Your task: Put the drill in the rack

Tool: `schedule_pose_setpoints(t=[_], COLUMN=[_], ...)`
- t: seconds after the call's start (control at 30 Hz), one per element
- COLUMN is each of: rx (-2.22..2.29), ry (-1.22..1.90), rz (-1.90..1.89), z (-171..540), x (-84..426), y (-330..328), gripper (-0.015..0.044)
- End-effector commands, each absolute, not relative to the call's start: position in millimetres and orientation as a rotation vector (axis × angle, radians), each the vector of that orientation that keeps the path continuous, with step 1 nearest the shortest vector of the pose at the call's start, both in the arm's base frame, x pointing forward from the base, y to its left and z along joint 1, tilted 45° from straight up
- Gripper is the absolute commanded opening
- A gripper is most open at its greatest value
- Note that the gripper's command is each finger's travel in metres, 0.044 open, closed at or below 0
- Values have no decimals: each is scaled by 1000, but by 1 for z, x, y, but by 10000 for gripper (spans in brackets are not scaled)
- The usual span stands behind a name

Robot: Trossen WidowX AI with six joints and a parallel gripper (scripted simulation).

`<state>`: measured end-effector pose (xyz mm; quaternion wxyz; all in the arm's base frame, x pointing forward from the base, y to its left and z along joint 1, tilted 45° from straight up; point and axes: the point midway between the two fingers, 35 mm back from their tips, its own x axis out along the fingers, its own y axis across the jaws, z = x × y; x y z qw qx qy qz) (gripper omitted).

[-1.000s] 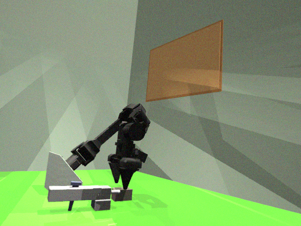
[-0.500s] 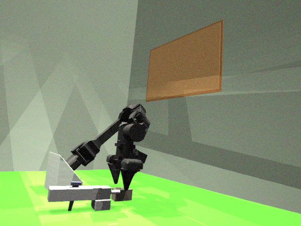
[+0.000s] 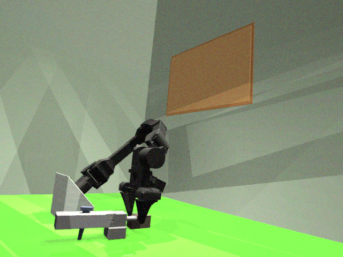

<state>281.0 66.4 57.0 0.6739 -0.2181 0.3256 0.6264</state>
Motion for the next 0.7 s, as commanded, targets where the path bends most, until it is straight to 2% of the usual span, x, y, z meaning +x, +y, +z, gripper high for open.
schedule_pose_setpoints(t=[0.0,0.6,0.67], rx=[-480,-479,-488], ry=[735,734,733], rz=[1414,1415,1412], z=[52,31,32], x=[280,277,278], y=[71,84,81], gripper=[440,440,387])
